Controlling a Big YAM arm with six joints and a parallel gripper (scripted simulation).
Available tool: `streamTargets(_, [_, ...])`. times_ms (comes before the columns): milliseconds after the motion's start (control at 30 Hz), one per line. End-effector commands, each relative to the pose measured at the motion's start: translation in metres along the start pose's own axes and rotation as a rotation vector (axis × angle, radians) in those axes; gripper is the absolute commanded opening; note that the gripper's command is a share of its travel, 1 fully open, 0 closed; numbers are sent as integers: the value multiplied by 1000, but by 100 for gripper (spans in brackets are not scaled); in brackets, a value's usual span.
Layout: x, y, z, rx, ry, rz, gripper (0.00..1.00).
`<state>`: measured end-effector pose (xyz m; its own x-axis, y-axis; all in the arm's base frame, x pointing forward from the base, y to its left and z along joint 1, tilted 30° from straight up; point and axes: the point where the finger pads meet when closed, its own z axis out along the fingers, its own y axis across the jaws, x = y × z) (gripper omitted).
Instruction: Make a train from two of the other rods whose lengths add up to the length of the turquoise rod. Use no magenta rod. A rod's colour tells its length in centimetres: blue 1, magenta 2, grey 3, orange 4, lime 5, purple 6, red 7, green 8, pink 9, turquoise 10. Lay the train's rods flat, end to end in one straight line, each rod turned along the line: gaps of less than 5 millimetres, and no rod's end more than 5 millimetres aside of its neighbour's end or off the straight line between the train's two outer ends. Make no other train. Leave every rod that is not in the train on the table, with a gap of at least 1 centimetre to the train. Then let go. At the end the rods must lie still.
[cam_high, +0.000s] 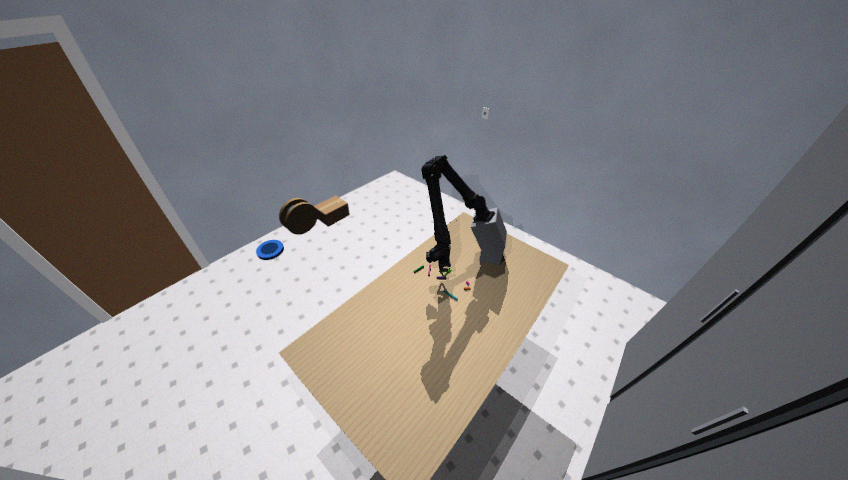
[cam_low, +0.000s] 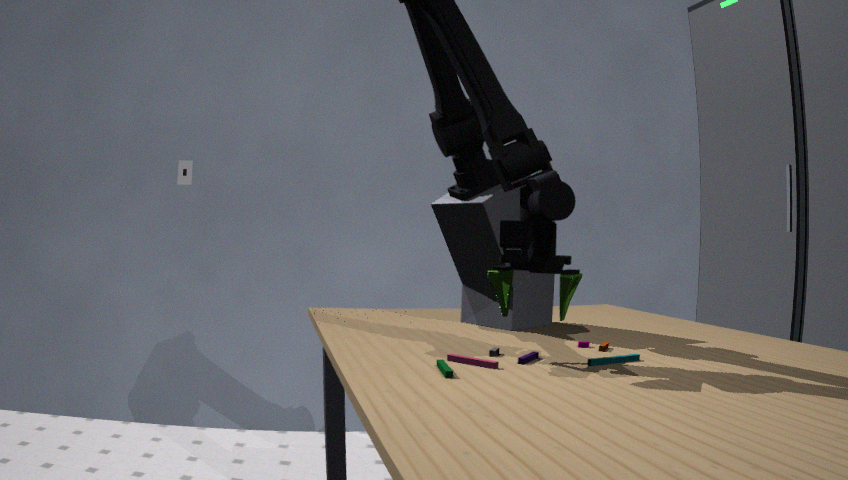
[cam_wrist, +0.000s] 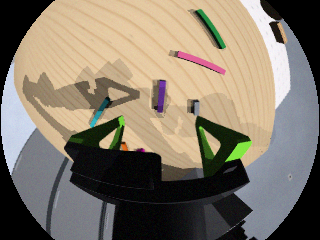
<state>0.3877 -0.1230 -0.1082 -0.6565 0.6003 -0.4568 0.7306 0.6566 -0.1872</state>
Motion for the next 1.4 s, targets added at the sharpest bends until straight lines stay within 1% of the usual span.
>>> streamTargets(0, [-13, -2, -7, -16, -24, 87, 100])
streamTargets(67, [-16, -3, -7, -16, -25, 111, 100])
streamTargets(100, [-14, 1, -9, -21, -27, 101, 100])
streamTargets(133, [-13, 3, -9, -23, -27, 96, 22])
streamTargets(1367, [-11, 2, -7, -19, -23, 90, 22])
